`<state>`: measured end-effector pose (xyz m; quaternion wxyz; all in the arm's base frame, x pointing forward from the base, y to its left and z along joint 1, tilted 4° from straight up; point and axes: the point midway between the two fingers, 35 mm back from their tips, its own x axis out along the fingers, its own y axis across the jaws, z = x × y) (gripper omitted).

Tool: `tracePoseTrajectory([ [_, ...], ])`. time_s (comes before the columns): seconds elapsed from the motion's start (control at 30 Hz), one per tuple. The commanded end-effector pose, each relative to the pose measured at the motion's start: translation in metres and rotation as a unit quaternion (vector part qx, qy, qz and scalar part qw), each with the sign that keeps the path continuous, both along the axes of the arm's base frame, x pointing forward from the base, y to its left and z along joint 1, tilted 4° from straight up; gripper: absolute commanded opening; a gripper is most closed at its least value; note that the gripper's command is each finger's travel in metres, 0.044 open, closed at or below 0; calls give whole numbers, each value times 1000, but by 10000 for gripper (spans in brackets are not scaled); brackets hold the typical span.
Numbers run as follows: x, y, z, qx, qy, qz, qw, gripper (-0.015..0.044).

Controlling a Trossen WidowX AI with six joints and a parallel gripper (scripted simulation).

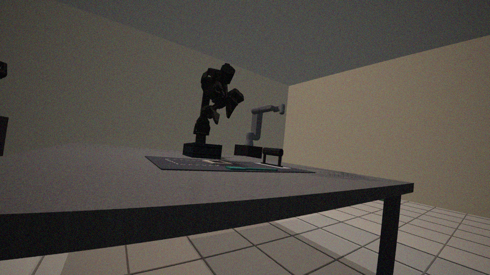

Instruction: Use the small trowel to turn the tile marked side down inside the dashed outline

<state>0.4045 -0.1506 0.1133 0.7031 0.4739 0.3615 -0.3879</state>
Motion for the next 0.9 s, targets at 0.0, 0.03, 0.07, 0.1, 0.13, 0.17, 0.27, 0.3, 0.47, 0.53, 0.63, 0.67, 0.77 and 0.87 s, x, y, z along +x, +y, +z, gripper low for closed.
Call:
tracePoseTrajectory([
  [0.0, 12, 29, -6, 3, 25, 54, 998, 270],
  [0.03, 16, 37, -7, 4, 32, 70, 997, 270],
  [0.07, 18, 46, -9, 4, 39, 87, 995, 270],
  [0.1, 21, 54, -11, 4, 46, 102, 994, 270],
  [0.13, 23, 63, -12, 4, 52, 118, 992, 270],
  [0.17, 25, 71, -14, 5, 59, 134, 989, 270],
  [0.27, 31, 97, -20, 5, 78, 182, 980, 270],
  [0.3, 32, 106, -22, 5, 84, 197, 977, 270],
  [0.47, 37, 150, -28, 3, 117, 273, 955, 270],
  [0.53, 37, 169, -30, 2, 130, 303, 944, 270],
  [0.63, 36, 197, -33, -1, 150, 347, 926, 270],
  [0.67, 35, 207, -34, -2, 157, 361, 919, 270],
  [0.77, 33, 233, -38, -7, 173, 399, 901, 270],
  [0.87, 28, 255, -40, -11, 187, 431, 883, 270],
])
